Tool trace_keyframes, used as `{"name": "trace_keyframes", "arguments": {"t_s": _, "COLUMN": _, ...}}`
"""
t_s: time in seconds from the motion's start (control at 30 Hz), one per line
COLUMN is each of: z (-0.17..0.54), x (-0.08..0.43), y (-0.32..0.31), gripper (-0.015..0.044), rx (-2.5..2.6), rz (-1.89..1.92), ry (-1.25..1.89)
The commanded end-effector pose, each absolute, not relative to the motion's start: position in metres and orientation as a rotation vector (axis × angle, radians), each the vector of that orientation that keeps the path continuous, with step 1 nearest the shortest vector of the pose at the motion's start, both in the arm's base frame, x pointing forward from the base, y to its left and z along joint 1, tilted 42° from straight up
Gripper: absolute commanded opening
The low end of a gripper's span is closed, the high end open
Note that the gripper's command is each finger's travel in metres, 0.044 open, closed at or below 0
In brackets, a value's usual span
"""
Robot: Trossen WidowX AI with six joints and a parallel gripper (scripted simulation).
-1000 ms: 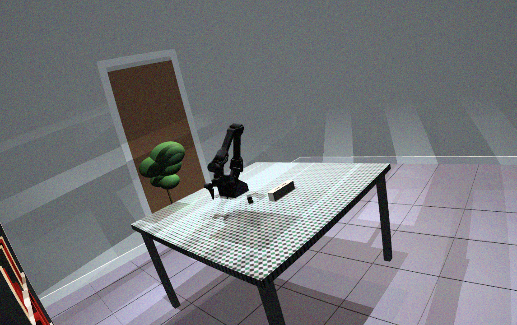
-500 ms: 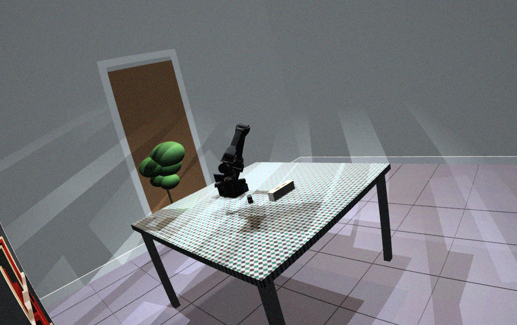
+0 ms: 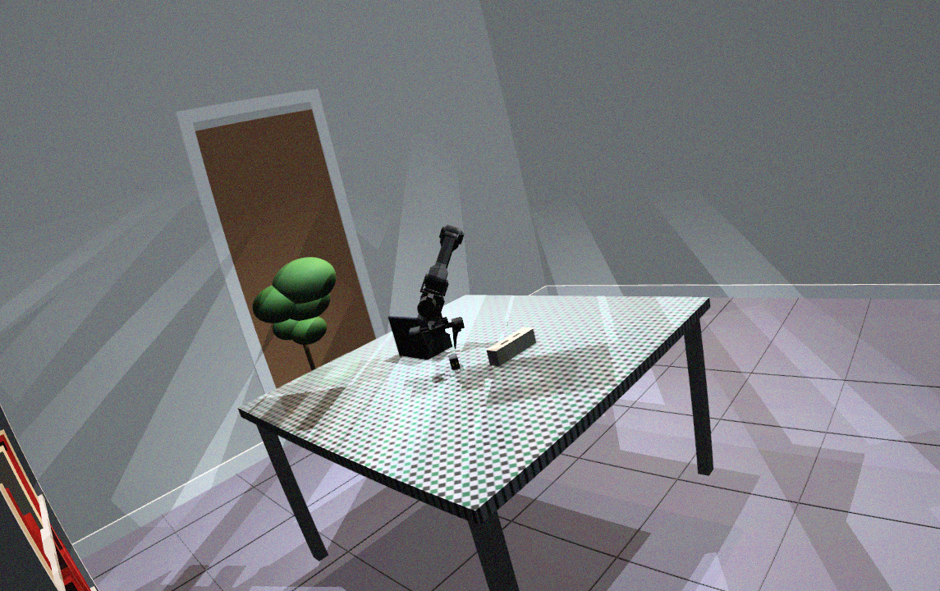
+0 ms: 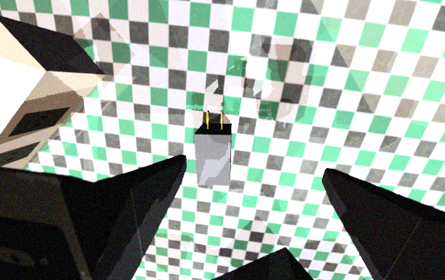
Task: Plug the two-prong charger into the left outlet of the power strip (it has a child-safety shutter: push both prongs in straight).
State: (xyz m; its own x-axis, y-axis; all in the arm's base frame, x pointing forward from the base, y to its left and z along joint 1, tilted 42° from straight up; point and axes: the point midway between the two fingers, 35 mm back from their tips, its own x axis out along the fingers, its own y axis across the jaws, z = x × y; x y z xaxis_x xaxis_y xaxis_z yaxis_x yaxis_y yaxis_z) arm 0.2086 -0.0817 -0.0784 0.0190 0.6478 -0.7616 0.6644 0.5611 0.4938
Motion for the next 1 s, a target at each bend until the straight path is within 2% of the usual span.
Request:
{"name": "trace_keyframes", "arguments": {"t_s": 0.0, "z": -0.065, "x": 0.216, "y": -0.069, "gripper": 0.0440, "rx": 1.106, "rz": 0.049, "ry": 1.689}}
{"name": "trace_keyframes", "arguments": {"t_s": 0.97, "z": -0.082, "x": 0.220, "y": -0.038, "gripper": 0.0440, "rx": 1.107, "rz": 0.085, "ry": 1.710}}
